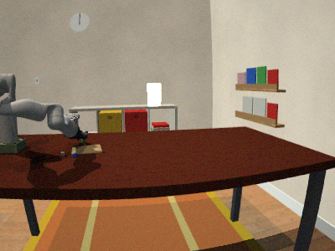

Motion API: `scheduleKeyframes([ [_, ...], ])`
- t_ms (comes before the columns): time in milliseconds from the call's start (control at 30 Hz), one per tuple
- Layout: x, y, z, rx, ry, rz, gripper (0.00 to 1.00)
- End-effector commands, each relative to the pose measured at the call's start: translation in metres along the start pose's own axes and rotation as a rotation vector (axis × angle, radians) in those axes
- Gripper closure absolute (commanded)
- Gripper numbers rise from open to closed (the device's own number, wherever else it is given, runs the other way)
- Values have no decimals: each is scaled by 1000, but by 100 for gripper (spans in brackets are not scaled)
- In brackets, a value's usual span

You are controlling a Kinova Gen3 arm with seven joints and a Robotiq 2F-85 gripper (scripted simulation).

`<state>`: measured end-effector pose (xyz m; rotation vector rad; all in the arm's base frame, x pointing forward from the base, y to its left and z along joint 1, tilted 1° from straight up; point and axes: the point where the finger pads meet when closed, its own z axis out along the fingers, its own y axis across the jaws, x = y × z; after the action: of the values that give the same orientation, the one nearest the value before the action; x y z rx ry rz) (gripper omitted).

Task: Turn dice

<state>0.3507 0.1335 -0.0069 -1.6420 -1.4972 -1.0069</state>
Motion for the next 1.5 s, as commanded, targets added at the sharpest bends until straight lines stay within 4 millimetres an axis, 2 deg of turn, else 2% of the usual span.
scheduleKeyframes([
  [0, -2, 4, -15, -18, -3, 4, 69],
  [200, -2, 4, -31, -18, -3, 4, 69],
  [533, 0, 4, -34, -18, -3, 4, 69],
  [767, 20, 4, -45, -18, -3, 4, 69],
  [833, 20, 4, -45, -18, -3, 4, 69],
  [1100, 47, 4, -59, -18, -3, 4, 69],
  [1467, 51, 4, -61, -18, -6, 4, 69],
])
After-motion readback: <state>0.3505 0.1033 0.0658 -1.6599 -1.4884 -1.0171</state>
